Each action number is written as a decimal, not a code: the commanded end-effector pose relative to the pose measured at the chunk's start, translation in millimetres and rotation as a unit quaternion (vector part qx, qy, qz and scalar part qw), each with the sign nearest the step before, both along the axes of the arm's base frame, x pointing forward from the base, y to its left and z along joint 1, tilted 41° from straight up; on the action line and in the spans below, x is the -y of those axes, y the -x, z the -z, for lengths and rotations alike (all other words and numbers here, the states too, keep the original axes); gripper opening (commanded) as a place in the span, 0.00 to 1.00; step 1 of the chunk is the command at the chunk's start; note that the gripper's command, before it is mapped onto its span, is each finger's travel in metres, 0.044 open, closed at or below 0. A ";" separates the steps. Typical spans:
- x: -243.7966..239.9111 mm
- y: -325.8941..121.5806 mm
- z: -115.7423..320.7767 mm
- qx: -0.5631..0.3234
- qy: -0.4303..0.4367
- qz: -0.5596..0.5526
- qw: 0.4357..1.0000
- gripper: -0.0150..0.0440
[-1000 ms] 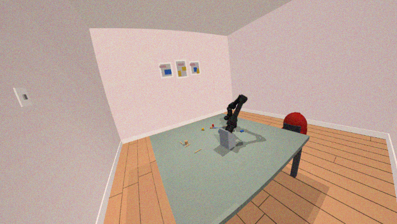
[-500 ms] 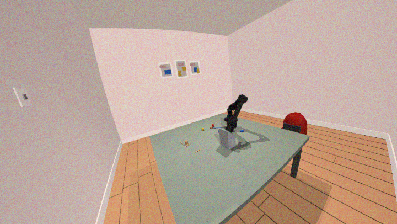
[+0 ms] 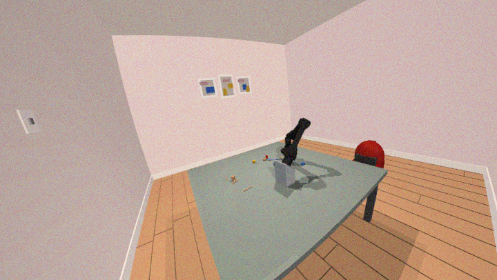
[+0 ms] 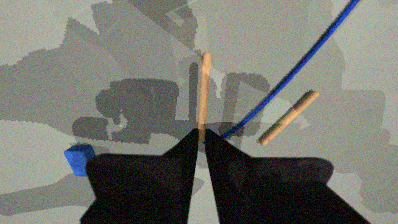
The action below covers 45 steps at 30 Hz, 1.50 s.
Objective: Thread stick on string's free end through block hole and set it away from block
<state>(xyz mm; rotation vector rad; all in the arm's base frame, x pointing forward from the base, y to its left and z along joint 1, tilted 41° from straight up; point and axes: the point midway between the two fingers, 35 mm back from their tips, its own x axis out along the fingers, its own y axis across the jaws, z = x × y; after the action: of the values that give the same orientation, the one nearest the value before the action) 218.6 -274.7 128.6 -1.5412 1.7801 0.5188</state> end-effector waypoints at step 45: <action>-35.8 -8.0 40.0 0.001 -0.003 -0.001 1.000 0.25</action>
<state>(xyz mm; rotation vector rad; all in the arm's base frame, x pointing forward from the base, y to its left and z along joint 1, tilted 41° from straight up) 226.5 -242.6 94.3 -1.5421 1.7690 0.5179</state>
